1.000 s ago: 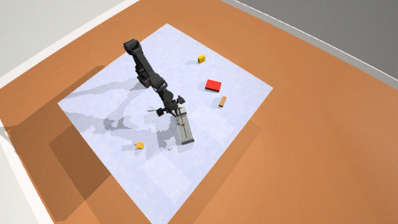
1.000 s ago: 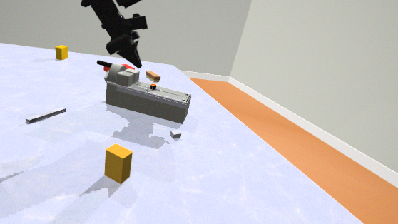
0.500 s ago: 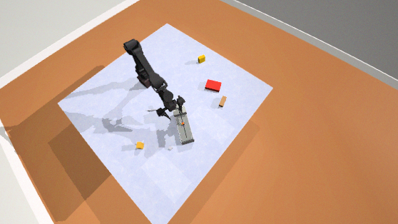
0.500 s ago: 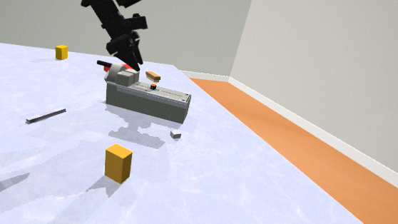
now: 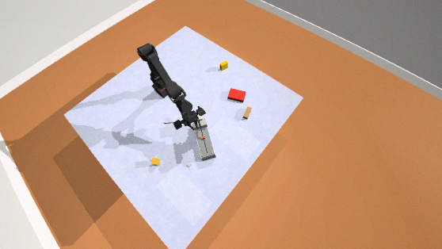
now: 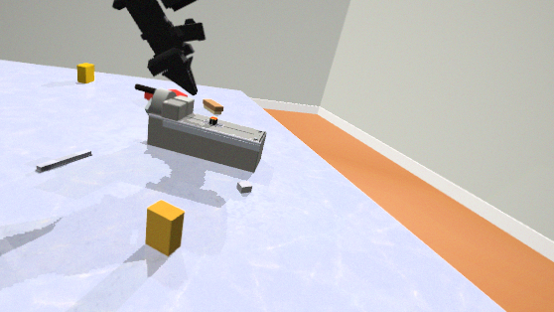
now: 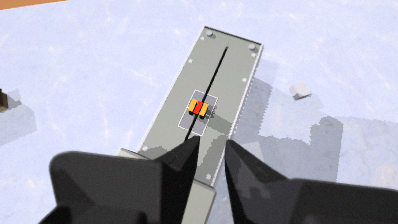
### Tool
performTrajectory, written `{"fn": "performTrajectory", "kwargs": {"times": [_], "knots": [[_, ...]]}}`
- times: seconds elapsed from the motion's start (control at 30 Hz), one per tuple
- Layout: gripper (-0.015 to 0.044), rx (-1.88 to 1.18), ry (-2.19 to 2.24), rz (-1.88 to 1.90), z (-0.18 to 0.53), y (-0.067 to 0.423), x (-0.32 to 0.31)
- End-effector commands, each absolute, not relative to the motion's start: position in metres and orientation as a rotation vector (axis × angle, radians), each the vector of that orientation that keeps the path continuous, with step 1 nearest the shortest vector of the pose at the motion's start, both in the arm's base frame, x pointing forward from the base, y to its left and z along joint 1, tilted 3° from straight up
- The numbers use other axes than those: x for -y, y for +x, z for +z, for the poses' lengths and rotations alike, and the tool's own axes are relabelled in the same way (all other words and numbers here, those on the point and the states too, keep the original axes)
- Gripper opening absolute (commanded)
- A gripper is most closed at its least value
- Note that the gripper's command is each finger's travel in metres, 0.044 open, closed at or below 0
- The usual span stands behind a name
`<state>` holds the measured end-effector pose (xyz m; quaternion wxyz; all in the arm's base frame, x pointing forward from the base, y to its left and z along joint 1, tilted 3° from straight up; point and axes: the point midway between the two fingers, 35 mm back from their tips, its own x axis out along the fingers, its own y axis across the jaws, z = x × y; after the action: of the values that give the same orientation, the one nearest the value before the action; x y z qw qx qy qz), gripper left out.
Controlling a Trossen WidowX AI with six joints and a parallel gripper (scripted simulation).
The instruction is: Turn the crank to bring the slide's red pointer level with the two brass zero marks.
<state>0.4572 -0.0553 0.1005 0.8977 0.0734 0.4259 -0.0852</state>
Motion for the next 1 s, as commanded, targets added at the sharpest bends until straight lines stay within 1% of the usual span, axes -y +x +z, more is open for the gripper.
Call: {"fn": "performTrajectory", "kwargs": {"times": [0.0, 0.6, 0.97], "knots": [[0.0, -0.882, 0.152, -0.176, 0.1005, 0.4572, 0.0553], [0.0, -0.882, 0.153, -0.176, 0.1005, 0.4572, 0.0551], [0.0289, -0.882, 0.153, -0.176, 0.1005, 0.4572, 0.0551]]}}
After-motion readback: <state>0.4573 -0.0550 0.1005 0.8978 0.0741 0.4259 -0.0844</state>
